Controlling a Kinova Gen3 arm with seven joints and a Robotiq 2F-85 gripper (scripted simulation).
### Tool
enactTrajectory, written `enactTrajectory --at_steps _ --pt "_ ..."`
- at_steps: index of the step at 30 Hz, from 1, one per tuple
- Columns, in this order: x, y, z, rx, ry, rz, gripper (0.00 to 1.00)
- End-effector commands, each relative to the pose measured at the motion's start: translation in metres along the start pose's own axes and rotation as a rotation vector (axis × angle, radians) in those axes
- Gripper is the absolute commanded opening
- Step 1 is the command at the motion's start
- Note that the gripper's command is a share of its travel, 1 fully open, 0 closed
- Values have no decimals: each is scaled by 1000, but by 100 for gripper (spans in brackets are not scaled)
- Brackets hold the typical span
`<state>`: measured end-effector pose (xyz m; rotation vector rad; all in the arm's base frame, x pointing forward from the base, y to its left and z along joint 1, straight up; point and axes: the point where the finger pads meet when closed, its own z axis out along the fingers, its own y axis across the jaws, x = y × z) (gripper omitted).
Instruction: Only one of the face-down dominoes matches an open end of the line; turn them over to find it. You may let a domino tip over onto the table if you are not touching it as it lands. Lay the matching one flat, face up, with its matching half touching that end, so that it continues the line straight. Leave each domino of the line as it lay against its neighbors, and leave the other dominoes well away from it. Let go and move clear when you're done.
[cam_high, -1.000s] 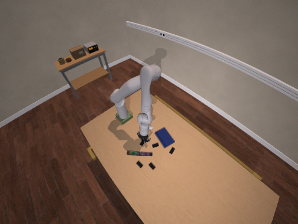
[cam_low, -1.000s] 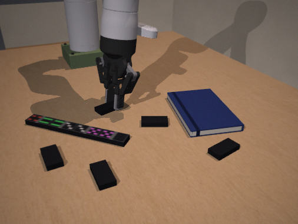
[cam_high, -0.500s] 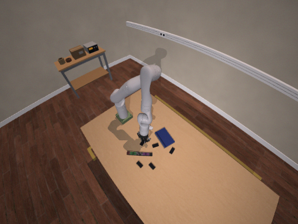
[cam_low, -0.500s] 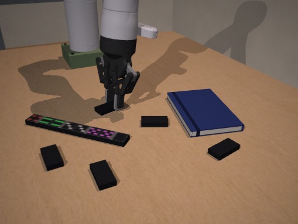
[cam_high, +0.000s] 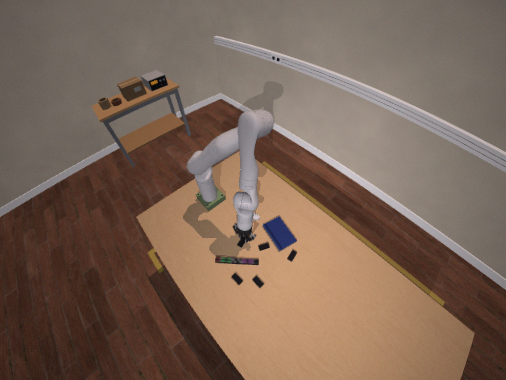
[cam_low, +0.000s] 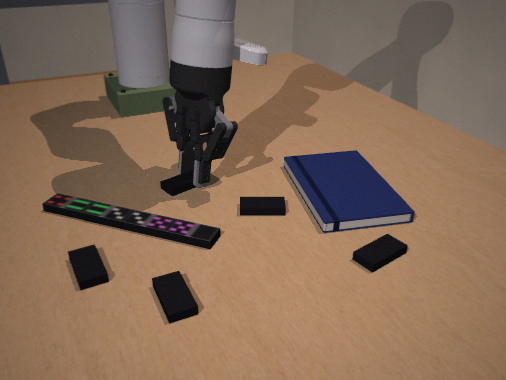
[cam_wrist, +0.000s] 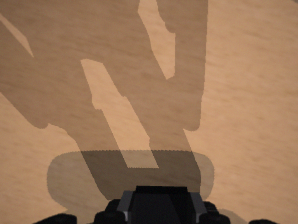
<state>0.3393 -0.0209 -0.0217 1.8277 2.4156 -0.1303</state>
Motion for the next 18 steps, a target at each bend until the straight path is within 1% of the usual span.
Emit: enactTrajectory --at_steps 1,12,18 --pt "0 0 0 -1 0 0 31" --pt "-1 0 -8 -1 0 0 31" --pt "-3 0 -22 -1 0 0 31"
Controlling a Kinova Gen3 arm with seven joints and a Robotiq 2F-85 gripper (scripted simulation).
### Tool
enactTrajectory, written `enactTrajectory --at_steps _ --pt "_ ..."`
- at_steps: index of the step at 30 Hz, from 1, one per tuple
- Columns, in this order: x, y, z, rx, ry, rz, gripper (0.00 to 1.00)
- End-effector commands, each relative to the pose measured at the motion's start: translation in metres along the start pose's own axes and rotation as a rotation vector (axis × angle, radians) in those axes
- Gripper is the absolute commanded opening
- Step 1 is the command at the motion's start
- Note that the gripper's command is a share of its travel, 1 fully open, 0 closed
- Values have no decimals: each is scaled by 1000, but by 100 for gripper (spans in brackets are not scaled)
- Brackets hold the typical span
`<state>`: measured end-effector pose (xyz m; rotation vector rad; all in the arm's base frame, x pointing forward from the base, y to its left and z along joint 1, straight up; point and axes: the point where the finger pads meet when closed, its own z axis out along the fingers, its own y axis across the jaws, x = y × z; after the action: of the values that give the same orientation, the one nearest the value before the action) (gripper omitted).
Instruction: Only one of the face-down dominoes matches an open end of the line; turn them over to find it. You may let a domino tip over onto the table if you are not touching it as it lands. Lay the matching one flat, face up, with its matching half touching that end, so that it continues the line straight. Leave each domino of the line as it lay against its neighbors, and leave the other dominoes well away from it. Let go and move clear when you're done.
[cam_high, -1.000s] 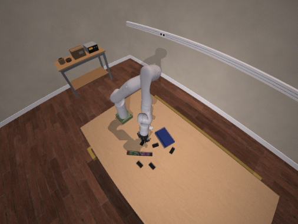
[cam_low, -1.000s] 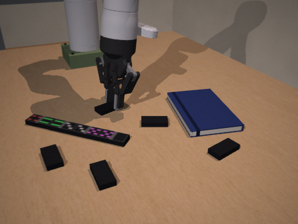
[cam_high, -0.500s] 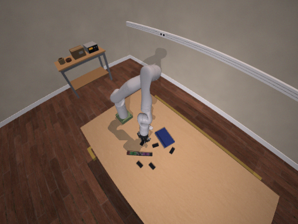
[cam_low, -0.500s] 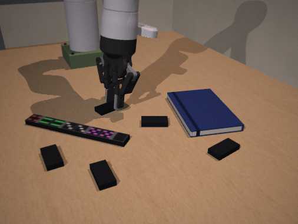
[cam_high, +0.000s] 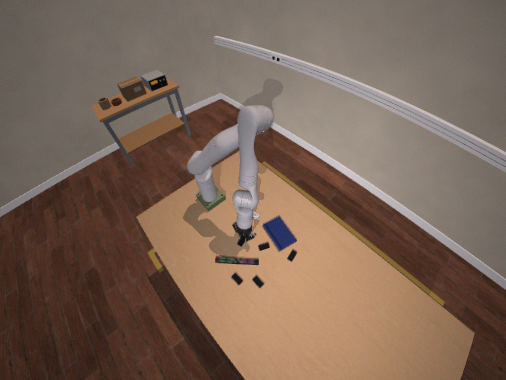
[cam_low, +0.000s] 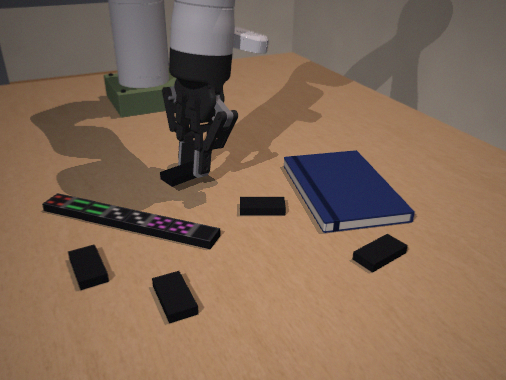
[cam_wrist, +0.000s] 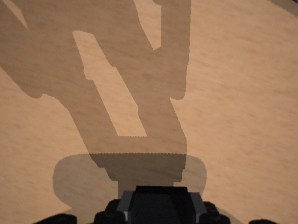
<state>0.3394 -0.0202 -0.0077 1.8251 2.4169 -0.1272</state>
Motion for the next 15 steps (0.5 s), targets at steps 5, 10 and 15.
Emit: enactTrajectory --at_steps 5,10,15 --pt "-4 0 -25 1 -1 2 31" --pt "-7 0 -42 1 -1 2 31" --pt "-9 0 -59 1 -1 2 31"
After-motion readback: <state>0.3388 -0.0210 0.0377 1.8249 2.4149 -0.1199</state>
